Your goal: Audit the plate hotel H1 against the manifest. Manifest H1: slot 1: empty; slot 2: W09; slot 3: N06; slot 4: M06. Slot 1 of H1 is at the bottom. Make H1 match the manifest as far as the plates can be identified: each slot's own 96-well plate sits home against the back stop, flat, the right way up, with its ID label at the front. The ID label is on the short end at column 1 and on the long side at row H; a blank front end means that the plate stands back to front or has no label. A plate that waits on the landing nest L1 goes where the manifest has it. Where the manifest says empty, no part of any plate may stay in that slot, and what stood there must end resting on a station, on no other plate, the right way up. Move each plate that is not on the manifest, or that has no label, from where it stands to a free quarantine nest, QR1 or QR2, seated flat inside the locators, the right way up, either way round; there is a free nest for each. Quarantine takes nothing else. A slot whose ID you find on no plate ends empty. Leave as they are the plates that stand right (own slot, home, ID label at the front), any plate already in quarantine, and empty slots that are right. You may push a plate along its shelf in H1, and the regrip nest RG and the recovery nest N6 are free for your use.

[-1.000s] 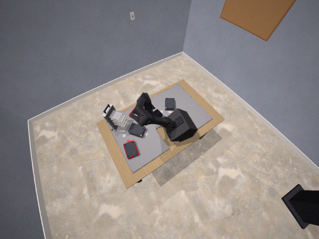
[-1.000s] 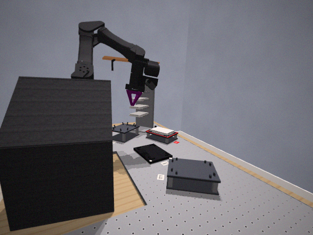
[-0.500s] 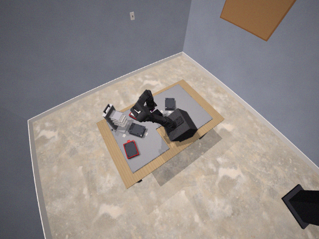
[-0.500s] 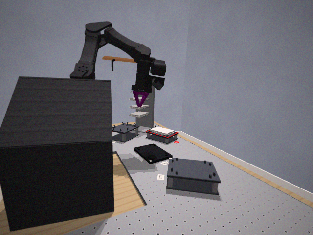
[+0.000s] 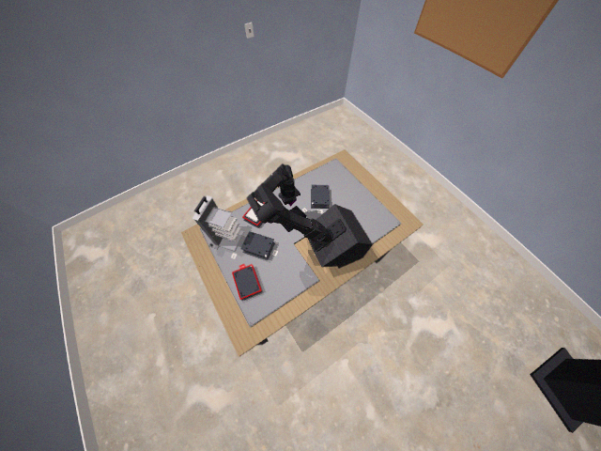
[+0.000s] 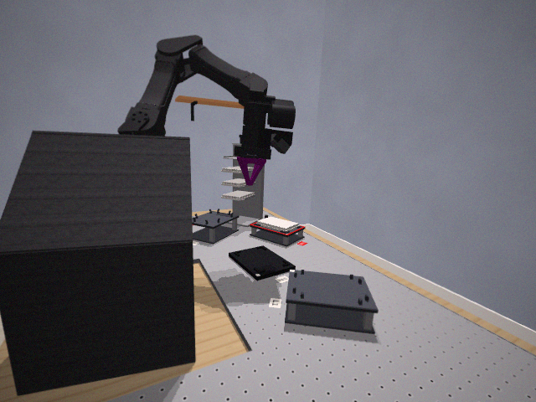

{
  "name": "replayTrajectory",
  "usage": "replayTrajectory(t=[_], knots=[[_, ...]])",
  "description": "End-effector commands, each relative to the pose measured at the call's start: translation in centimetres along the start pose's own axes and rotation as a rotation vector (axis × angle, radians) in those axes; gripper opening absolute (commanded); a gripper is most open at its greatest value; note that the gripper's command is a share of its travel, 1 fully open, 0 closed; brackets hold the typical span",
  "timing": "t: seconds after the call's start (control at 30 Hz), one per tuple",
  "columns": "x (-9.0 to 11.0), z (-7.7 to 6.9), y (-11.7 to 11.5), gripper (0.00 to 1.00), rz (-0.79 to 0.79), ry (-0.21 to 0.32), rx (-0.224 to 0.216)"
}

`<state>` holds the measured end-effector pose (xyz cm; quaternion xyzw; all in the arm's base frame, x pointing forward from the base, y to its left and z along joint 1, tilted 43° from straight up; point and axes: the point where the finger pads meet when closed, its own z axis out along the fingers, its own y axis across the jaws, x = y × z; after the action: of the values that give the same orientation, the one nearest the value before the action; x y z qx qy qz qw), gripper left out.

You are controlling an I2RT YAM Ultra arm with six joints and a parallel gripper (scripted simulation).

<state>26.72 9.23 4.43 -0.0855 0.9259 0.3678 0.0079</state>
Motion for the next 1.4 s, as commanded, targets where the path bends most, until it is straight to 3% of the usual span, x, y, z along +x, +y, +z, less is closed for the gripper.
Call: replayTrajectory(t=[0.0, 0.1, 0.37, 0.53, 0.7, 0.73, 1.37], knots=[[-2.0, -0.7, -1.8, 0.00, -0.034, -0.046, 0.019], [-2.3, -0.8, -2.8, 0.00, -0.030, -0.073, 0.026], [-2.8, -0.8, -4.8, 0.00, -0.030, -0.073, 0.027], [-2.5, -2.4, -4.7, 0.00, -0.024, -0.065, 0.026], [-2.3, -2.8, -5.1, 0.00, -0.013, -0.055, 0.018], [-2.7, -3.5, -4.2, 0.00, -0.037, -0.081, 0.028], [-3.2, -3.1, 1.8, 0.00, -0.040, -0.070, 0.017]])
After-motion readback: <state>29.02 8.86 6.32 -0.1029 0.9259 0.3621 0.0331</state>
